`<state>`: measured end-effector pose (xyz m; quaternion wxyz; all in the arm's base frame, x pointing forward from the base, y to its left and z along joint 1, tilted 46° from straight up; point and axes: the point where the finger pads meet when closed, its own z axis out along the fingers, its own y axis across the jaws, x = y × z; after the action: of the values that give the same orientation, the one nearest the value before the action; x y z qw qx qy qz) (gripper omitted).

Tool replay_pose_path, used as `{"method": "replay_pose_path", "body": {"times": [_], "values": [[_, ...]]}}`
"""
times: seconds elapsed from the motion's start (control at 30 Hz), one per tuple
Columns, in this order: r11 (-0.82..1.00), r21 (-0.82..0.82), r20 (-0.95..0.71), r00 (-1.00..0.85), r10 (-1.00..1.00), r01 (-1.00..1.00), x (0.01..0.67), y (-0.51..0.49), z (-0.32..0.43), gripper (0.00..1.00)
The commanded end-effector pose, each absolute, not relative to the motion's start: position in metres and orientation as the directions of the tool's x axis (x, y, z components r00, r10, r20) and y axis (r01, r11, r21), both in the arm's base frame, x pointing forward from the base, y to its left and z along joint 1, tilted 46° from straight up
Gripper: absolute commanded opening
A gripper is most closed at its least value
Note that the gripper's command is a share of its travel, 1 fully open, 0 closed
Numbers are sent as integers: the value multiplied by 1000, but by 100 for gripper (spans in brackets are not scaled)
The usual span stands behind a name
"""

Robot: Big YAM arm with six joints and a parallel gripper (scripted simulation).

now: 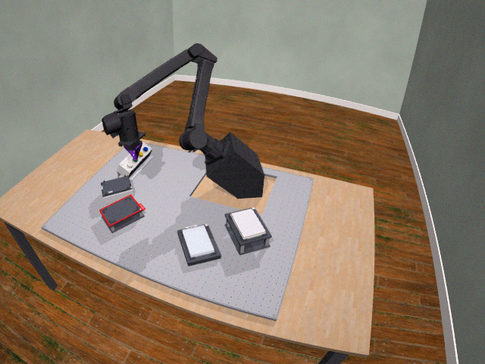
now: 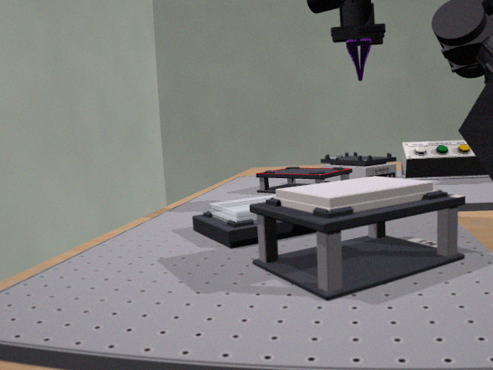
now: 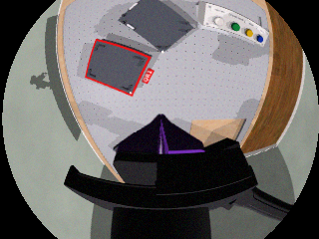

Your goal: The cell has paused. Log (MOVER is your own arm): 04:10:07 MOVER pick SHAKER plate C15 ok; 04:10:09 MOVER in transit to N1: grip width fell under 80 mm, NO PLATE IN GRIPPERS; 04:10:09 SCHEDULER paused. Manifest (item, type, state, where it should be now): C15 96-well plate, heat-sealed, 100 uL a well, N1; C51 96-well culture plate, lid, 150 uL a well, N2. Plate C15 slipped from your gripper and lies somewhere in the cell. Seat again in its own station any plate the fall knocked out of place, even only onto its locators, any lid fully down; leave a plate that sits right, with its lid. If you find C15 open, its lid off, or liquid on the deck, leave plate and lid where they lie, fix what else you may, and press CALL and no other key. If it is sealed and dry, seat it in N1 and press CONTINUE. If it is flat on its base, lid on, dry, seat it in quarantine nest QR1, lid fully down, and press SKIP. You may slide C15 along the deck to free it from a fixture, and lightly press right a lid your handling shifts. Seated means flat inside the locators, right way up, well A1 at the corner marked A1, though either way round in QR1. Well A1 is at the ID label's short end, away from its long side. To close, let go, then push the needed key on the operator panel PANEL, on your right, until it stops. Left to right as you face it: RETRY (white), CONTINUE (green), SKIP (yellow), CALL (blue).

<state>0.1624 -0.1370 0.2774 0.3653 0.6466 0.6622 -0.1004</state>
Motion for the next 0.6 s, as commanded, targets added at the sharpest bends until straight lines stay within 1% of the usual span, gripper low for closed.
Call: {"method": "replay_pose_path", "body": {"times": [0.0, 0.17, 0.37, 0.4, 0.57], "values": [[189, 344, -671, 100, 735, 920, 147, -152, 308, 0], [200, 350, -692, 109, 713, 915, 129, -168, 329, 0], [201, 329, -697, 94, 711, 923, 116, -182, 332, 0], [194, 315, -684, 80, 725, 929, 114, -188, 322, 0], [201, 306, -701, 77, 709, 931, 96, -205, 338, 0]]}}
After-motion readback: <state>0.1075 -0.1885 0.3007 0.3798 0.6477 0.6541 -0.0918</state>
